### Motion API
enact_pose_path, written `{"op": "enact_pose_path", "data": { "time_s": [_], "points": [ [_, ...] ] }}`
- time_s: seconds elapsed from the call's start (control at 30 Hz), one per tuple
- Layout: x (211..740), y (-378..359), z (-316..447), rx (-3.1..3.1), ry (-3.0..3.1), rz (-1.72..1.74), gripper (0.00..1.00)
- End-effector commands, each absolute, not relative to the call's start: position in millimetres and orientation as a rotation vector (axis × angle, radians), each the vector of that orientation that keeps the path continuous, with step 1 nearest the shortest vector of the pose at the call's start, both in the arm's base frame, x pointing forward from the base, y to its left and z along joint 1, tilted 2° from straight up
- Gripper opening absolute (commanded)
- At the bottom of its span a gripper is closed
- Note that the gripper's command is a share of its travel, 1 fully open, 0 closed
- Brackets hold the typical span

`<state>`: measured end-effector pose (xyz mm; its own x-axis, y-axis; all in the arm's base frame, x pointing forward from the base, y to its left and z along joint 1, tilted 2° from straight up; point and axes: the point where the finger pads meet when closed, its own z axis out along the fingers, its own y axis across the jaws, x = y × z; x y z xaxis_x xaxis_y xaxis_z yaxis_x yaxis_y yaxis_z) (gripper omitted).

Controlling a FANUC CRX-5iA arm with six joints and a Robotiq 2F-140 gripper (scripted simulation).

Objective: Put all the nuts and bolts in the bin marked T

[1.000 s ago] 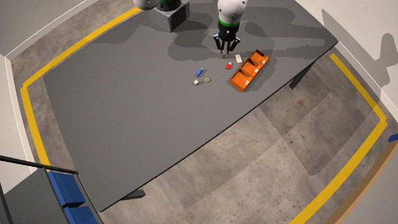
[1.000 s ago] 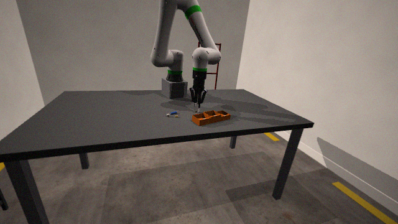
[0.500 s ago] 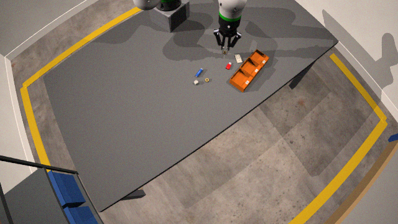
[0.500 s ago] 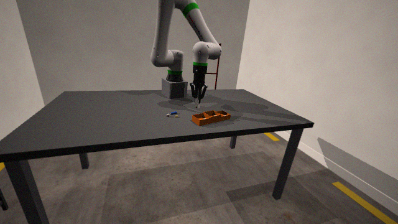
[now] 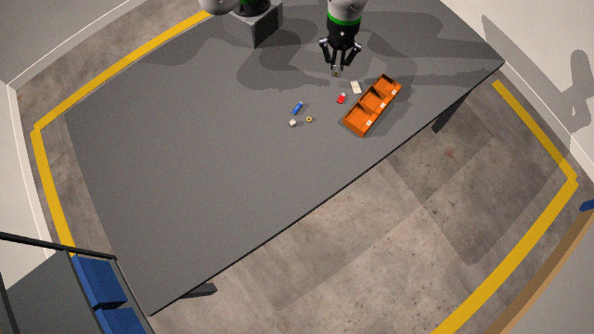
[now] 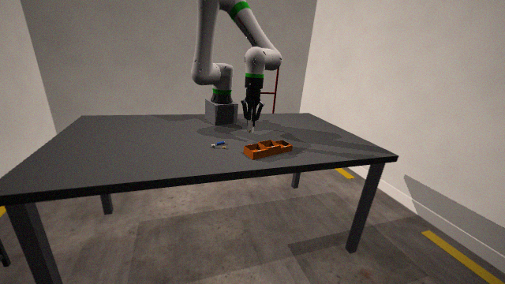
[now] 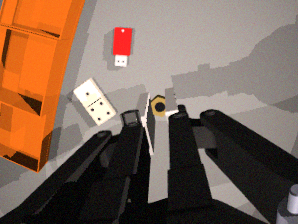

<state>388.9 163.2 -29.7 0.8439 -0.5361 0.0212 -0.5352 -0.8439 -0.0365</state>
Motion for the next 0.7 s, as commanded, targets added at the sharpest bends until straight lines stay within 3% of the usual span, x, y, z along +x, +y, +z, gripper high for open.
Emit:
{"op": "enact_pose_path", "data": {
  "time_s": [0.0,0.23,0.67],
  "points": [
    [389.1,163.2,-29.5,-2.988,0.868,-0.048,0.07],
    [388.8,163.1,-23.0,-2.988,0.868,-0.048,0.07],
    [443.9,199.4,-20.2,-2.988,0.868,-0.048,0.07]
  ]
}}
